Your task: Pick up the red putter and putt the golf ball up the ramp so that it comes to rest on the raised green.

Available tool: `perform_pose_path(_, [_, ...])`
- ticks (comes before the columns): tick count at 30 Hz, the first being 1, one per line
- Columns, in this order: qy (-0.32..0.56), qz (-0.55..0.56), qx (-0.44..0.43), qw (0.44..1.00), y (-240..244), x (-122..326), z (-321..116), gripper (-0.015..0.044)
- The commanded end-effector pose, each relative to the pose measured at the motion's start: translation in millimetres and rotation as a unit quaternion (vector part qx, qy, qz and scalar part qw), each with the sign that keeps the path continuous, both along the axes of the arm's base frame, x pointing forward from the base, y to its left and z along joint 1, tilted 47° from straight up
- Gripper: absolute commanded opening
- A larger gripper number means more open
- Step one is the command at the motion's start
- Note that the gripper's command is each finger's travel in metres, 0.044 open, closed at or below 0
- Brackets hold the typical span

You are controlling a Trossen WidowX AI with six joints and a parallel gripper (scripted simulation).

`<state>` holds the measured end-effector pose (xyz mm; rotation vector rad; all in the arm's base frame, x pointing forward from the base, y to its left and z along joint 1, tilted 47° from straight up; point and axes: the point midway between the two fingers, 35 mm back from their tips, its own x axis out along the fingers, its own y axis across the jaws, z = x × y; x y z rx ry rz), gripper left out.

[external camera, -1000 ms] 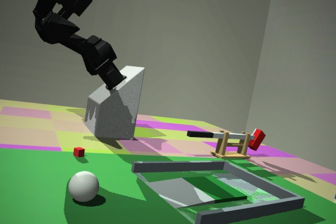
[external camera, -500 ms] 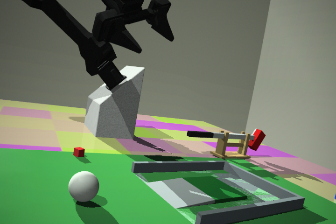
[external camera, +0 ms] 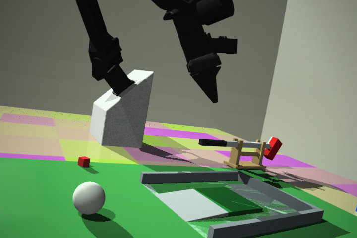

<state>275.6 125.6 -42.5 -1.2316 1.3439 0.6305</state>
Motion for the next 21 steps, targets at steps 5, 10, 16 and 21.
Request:
perform_pose_path(5, [0.164, 0.177, -0.129, 0.962, -1.4, -42.4, -90.5, 0.0440])
perform_pose_path(10, [0.178, 0.191, -0.138, 0.955, -4.7, -45.1, -95.7, 0.0440])
perform_pose_path(16, [0.178, 0.191, -0.138, 0.955, -10.6, -44.1, -100.3, 0.0440])
perform_pose_path(21, [0.178, 0.191, -0.139, 0.955, -23.4, -42.5, -110.3, 0.0440])
